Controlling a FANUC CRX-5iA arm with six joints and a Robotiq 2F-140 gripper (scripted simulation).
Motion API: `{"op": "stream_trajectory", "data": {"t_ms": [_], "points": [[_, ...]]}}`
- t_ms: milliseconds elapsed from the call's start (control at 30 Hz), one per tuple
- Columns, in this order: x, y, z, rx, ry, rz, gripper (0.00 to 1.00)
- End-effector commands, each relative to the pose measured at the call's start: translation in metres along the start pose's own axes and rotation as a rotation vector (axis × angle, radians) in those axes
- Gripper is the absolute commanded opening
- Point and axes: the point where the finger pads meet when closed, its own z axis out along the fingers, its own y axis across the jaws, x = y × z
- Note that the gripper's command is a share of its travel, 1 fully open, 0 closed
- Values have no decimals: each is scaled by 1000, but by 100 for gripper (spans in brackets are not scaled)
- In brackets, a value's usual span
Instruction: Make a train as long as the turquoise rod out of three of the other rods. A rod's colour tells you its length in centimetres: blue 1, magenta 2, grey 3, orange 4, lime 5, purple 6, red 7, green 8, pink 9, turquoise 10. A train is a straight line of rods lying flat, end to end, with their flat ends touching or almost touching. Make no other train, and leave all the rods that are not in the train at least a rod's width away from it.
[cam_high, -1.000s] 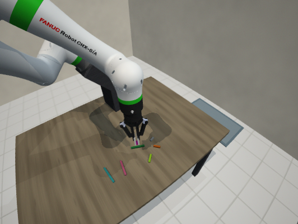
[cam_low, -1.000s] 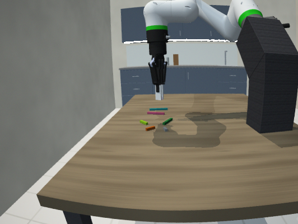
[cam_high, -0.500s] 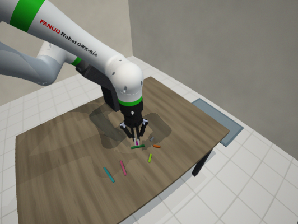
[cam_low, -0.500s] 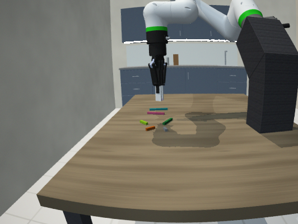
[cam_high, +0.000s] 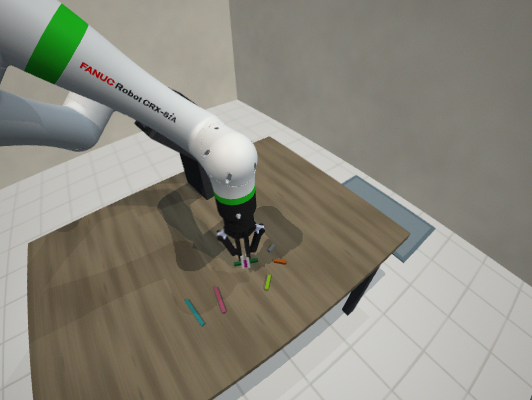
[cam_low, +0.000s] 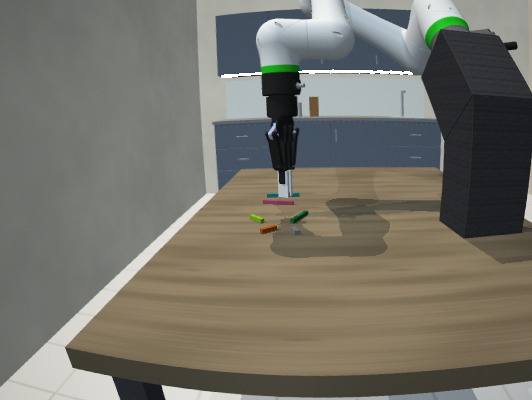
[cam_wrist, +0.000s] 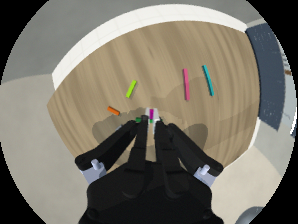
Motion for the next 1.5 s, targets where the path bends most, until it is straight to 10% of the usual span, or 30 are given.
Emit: {"op": "stream_trajectory", "data": {"t_ms": [0,1467], "points": [[1,0,13,1,2,0,3],[1,0,40,1,2,0,3]]}}
